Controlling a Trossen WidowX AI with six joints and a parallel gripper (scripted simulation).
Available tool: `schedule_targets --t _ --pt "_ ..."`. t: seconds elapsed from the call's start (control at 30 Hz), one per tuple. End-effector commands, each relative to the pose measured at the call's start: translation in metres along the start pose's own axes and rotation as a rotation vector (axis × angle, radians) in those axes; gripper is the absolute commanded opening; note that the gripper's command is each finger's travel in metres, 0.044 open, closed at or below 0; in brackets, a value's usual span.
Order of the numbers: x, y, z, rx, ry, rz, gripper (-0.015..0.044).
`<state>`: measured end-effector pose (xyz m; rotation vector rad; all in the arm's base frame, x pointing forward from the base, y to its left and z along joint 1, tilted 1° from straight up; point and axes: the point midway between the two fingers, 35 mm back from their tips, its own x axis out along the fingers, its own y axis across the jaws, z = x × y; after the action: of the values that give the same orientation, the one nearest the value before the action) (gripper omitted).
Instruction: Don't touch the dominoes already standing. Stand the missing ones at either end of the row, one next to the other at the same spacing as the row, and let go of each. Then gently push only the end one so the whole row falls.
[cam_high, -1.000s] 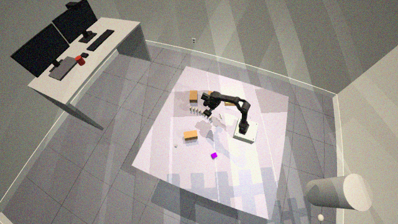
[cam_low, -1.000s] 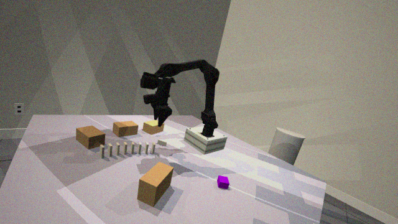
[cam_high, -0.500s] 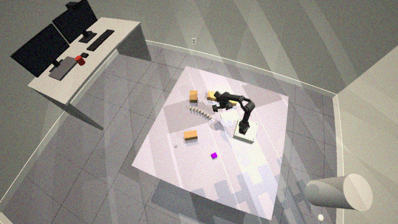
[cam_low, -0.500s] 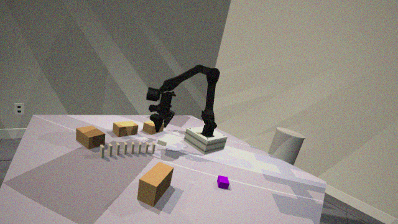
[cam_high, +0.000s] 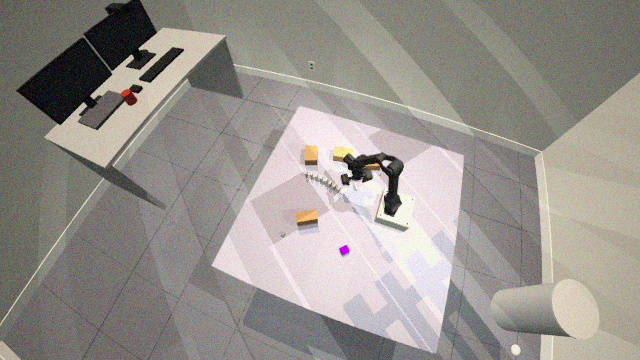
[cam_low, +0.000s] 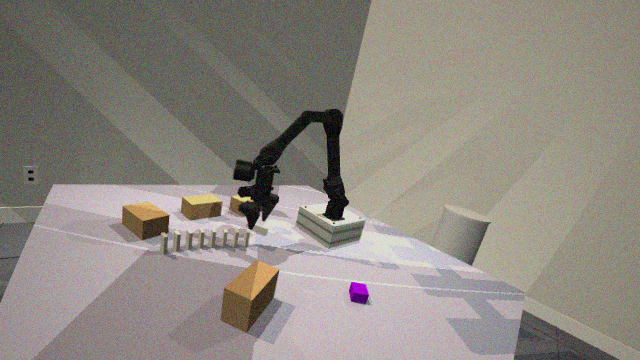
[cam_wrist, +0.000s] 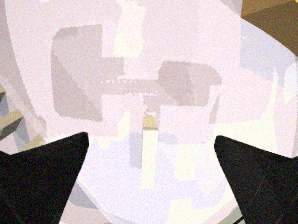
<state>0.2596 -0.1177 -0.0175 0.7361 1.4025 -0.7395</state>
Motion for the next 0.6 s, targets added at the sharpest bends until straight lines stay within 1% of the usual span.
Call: schedule_targets --t 0.0,0.27,0.5,0.57 --pt "0.006 0.001 0.002 0.005 -0.009 0.011 0.044" --pt "0.018 0.001 0.001 0.005 -0.009 0.011 0.044" --pt "0.019 0.001 0.001 0.005 -0.009 0.011 0.044" --pt "0.019 0.001 0.001 0.005 -0.009 0.011 0.0387"
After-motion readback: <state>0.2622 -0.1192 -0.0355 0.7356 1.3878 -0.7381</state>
